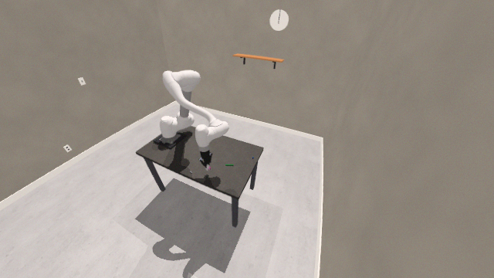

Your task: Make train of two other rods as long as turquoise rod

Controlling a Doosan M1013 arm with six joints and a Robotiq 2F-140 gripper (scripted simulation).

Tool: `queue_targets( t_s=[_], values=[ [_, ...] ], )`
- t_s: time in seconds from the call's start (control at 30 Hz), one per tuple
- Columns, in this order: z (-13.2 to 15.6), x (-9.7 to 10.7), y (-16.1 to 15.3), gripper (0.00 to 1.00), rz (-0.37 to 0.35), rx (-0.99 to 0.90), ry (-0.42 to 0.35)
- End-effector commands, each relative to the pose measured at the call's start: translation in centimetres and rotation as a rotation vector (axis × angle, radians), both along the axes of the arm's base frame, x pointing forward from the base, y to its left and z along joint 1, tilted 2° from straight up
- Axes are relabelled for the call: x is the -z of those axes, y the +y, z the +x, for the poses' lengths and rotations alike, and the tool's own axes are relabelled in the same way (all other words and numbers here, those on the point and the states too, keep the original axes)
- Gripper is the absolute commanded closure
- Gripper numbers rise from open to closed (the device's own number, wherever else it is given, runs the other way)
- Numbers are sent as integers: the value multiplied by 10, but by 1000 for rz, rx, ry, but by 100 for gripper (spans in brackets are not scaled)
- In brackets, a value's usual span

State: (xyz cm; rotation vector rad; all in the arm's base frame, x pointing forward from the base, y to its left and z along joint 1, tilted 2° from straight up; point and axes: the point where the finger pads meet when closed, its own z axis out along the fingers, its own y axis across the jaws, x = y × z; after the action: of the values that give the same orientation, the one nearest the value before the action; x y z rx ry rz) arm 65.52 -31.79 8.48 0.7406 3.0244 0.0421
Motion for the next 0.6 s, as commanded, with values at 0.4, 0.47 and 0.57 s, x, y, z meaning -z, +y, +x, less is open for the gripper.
queue_targets(
  t_s=[0.4, 0.47, 0.57],
  values=[
    [-1, -45, -1, 88, 0, 0, 0],
    [-1, -45, -1, 88, 0, 0, 0],
    [-1, -45, -1, 88, 0, 0, 0]
  ],
)
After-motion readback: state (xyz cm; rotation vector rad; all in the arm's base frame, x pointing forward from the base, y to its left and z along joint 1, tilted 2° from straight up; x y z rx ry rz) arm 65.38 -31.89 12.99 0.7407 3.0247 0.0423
